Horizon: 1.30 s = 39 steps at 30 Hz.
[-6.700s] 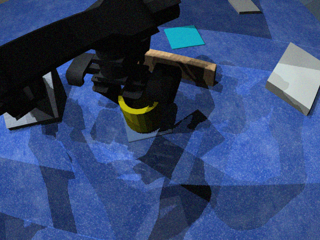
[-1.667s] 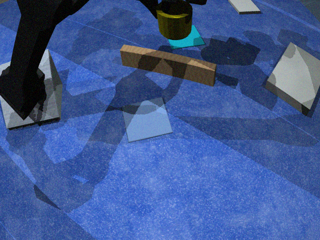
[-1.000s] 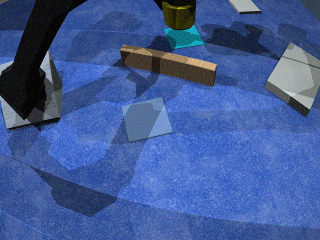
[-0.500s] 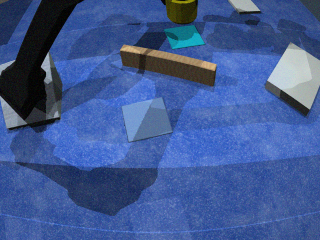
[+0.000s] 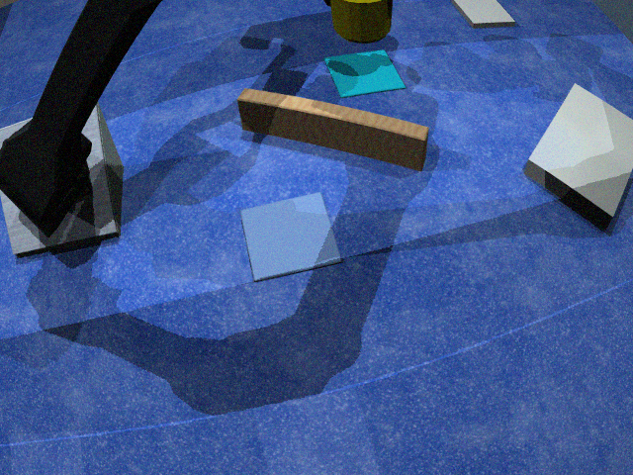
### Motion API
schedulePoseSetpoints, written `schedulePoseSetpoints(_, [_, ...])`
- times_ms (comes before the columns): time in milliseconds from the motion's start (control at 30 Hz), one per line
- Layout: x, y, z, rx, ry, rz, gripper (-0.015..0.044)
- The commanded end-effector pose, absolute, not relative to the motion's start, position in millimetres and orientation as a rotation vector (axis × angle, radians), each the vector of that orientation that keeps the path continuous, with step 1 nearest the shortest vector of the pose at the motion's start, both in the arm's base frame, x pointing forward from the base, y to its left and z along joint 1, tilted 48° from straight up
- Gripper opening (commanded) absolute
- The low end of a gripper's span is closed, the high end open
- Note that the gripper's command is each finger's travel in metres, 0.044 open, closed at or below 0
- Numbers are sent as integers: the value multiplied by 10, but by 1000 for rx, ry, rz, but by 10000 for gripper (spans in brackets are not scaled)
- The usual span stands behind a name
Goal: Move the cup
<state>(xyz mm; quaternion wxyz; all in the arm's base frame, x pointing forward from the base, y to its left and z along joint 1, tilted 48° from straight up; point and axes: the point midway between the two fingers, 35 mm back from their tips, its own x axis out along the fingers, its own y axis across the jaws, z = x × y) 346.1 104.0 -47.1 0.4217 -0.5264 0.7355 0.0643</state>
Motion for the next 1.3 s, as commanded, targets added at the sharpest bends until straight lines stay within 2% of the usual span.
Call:
schedulePoseSetpoints(0, [3456,1007,-508,-1320,1845,164,0])
schedulePoseSetpoints(1267, [3426,628,-911,-1321,1845,161,0])
